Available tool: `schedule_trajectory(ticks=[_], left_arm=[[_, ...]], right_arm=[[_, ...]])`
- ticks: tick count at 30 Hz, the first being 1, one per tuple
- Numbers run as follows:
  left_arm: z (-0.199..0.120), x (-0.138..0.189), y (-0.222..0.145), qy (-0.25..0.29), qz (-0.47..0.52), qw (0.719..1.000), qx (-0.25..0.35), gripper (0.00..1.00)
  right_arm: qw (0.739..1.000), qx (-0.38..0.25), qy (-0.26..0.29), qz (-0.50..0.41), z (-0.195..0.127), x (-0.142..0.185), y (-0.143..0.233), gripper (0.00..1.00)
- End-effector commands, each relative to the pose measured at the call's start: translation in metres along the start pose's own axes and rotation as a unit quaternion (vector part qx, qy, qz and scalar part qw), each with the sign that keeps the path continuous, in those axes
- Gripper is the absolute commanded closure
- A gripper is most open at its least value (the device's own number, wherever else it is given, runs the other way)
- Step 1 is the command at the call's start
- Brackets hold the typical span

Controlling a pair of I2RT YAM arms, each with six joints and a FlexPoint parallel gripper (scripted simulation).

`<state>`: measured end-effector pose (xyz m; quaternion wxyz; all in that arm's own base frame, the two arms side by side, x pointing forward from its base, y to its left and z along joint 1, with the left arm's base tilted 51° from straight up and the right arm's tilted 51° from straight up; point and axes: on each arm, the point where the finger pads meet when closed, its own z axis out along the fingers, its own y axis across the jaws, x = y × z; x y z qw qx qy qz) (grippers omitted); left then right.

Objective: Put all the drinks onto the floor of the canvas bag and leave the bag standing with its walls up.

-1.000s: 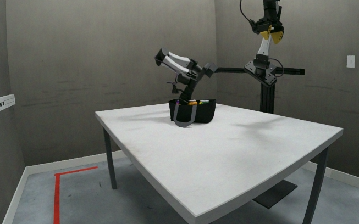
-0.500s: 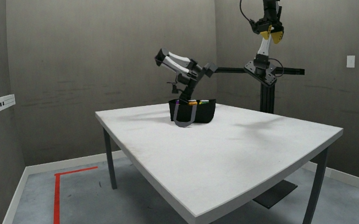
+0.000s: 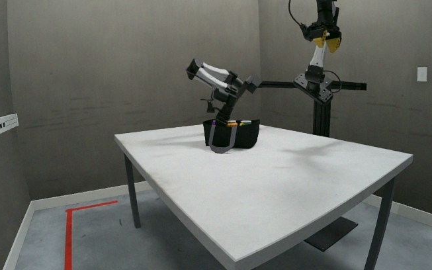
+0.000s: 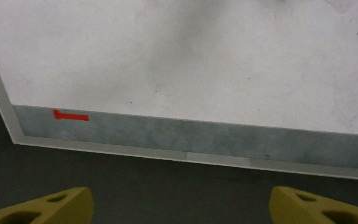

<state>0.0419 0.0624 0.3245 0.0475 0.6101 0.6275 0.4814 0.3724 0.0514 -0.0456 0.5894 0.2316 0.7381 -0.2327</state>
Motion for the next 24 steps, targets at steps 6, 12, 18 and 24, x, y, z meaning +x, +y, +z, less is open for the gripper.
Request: schedule_trajectory(ticks=[6, 12, 18, 24], left_arm=[[-0.012, 0.002, 0.001, 0.007, -0.003, 1.000, -0.015, 0.14], [-0.012, 0.002, 0.001, 0.007, -0.003, 1.000, -0.015, 0.14], [-0.012, 0.002, 0.001, 0.007, -0.003, 1.000, -0.015, 0.14], [-0.012, 0.002, 0.001, 0.007, -0.003, 1.000, -0.015, 0.14]], right_arm=[[1.000, -0.004, -0.002, -0.003, -0.004, -0.001, 0.001, 0.14], [1.000, -0.004, -0.002, -0.003, -0.004, -0.001, 0.001, 0.14], [1.000, 0.003, -0.001, 0.000, -0.026, -0.014, 0.000, 0.14], [1.000, 0.007, 0.001, -0.008, -0.037, -0.017, -0.005, 0.14]])
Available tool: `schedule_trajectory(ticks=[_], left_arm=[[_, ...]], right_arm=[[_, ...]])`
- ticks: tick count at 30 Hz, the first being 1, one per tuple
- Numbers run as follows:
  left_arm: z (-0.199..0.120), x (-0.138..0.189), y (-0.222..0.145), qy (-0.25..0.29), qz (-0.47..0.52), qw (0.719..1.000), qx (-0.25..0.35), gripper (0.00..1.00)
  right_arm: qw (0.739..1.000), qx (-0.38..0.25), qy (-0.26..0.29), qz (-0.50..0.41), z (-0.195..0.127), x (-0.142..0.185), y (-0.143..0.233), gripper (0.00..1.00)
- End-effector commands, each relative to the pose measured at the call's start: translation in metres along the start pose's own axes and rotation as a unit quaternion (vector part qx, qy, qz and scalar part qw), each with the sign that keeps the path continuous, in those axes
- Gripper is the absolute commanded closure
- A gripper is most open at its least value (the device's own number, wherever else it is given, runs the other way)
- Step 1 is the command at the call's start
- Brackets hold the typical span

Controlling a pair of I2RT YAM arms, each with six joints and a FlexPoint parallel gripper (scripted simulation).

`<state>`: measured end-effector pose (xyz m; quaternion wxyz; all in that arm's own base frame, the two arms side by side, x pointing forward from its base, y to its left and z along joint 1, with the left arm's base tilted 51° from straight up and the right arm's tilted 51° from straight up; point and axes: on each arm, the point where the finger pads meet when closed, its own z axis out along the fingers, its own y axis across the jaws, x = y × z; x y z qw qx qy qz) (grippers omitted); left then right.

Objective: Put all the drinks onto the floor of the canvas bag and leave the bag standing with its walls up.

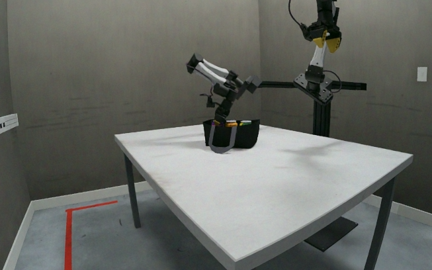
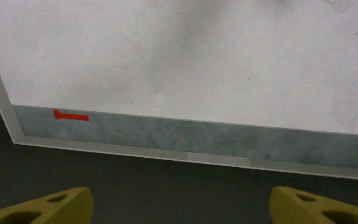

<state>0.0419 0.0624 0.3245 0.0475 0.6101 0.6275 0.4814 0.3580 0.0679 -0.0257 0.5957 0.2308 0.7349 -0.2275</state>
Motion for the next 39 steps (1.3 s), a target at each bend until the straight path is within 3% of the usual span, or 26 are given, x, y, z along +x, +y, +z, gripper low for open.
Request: schedule_trajectory(ticks=[1, 12, 16, 31, 39], left_arm=[[-0.012, 0.002, 0.001, 0.007, -0.003, 1.000, -0.015, 0.14], [-0.012, 0.002, 0.001, 0.007, -0.003, 1.000, -0.015, 0.14], [-0.012, 0.002, 0.001, 0.007, -0.003, 1.000, -0.015, 0.14], [-0.012, 0.002, 0.001, 0.007, -0.003, 1.000, -0.015, 0.14], [-0.012, 0.002, 0.001, 0.007, -0.003, 1.000, -0.015, 0.14]], right_arm=[[1.000, 0.011, 0.006, -0.009, -0.015, -0.005, -0.004, 0.14], [1.000, 0.003, 0.011, 0.014, -0.039, -0.025, 0.008, 0.14], [1.000, 0.018, 0.012, -0.008, -0.048, -0.024, -0.005, 0.14], [1.000, 0.020, 0.022, -0.002, -0.070, -0.031, 0.007, 0.14], [0.999, 0.038, 0.015, -0.002, -0.095, -0.050, -0.001, 0.14]])
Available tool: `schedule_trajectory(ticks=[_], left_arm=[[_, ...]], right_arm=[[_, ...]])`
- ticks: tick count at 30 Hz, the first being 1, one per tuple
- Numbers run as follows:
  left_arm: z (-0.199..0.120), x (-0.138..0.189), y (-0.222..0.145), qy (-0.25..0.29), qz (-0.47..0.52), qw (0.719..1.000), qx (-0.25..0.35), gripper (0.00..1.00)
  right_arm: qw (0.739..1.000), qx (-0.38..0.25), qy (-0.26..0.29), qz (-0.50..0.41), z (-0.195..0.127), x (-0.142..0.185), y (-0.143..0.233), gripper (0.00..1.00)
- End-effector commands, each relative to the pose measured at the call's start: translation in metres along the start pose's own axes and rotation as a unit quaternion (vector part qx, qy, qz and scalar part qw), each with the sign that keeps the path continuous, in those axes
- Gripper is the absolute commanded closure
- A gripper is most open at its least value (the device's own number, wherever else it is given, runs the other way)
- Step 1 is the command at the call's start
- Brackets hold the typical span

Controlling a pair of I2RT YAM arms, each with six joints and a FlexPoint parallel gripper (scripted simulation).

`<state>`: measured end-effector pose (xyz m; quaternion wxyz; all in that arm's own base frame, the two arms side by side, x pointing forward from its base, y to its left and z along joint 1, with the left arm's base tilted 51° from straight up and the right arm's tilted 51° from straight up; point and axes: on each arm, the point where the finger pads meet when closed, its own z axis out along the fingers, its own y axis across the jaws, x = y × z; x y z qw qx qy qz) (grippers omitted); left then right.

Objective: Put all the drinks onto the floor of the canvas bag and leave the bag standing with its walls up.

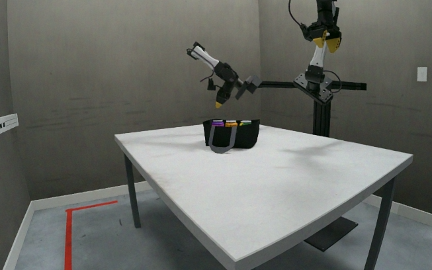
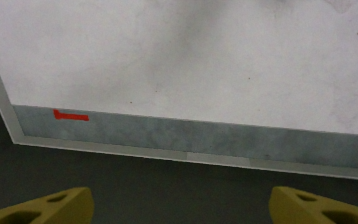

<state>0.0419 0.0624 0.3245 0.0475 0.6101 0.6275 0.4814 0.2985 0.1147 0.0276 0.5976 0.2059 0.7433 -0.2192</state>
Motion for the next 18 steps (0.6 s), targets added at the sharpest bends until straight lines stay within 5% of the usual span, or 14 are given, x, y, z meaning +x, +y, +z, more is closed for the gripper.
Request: schedule_trajectory(ticks=[1, 6, 7, 18], left_arm=[[-0.012, 0.002, 0.001, 0.007, -0.003, 1.000, -0.015, 0.14], [-0.012, 0.002, 0.001, 0.007, -0.003, 1.000, -0.015, 0.14], [-0.012, 0.002, 0.001, 0.007, -0.003, 1.000, -0.015, 0.14], [-0.012, 0.002, 0.001, 0.007, -0.003, 1.000, -0.015, 0.14]], right_arm=[[0.998, 0.063, 0.015, 0.014, -0.013, -0.013, 0.002, 0.14], [0.996, 0.078, 0.017, -0.032, -0.025, -0.021, 0.004, 0.14], [0.997, 0.068, 0.017, 0.028, -0.017, -0.015, 0.012, 0.14], [0.997, 0.065, 0.012, 0.028, -0.014, -0.012, 0.000, 0.14]])
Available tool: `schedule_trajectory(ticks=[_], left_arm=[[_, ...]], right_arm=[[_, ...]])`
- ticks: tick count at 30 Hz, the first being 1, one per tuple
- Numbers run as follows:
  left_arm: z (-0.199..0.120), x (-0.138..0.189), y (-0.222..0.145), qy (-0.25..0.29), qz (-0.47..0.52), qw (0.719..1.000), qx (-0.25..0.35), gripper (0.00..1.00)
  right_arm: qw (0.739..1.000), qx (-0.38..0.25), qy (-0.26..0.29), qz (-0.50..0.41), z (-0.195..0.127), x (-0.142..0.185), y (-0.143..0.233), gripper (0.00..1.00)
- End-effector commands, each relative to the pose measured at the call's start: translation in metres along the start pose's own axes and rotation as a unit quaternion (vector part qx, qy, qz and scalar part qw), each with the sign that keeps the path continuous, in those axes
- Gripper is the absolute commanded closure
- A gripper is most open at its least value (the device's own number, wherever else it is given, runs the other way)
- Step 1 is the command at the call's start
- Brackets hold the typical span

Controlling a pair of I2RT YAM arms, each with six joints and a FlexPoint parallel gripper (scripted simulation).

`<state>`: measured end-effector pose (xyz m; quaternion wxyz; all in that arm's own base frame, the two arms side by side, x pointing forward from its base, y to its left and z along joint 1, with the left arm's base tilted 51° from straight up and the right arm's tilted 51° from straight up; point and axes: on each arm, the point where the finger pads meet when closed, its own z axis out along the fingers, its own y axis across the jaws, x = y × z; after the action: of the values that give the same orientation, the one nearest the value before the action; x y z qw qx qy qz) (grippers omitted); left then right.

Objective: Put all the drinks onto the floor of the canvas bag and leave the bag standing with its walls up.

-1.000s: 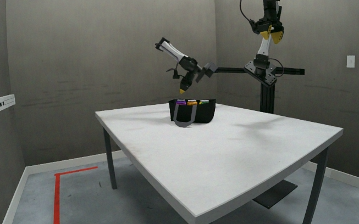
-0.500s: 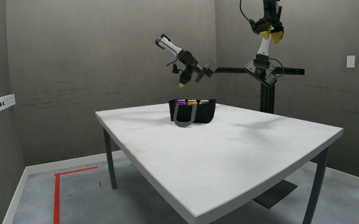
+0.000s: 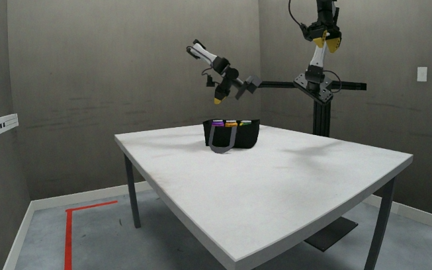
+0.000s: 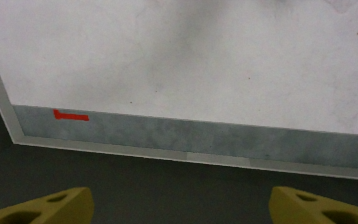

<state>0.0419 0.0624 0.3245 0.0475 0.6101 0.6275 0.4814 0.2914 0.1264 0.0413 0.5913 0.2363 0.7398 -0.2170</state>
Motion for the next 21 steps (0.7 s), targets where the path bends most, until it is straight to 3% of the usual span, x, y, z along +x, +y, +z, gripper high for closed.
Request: schedule_trajectory(ticks=[1, 13, 14, 21], left_arm=[[-0.0116, 0.0024, 0.0009, 0.007, -0.003, 1.000, -0.015, 0.14], [-0.0116, 0.0024, 0.0009, 0.007, -0.003, 1.000, -0.015, 0.14], [-0.0116, 0.0024, 0.0009, 0.007, -0.003, 1.000, -0.015, 0.14], [-0.0116, 0.0024, 0.0009, 0.007, -0.003, 1.000, -0.015, 0.14]], right_arm=[[0.999, 0.047, 0.002, 0.006, 0.0014, -0.0008, -0.0041, 0.14], [0.999, 0.040, 0.002, 0.007, 0.0019, -0.0014, -0.0035, 0.14], [1.000, 0.007, -0.010, 0.014, -0.0046, -0.0077, 0.0031, 0.14], [0.999, 0.030, 0.001, 0.014, -0.0011, -0.0044, -0.0005, 0.14]])
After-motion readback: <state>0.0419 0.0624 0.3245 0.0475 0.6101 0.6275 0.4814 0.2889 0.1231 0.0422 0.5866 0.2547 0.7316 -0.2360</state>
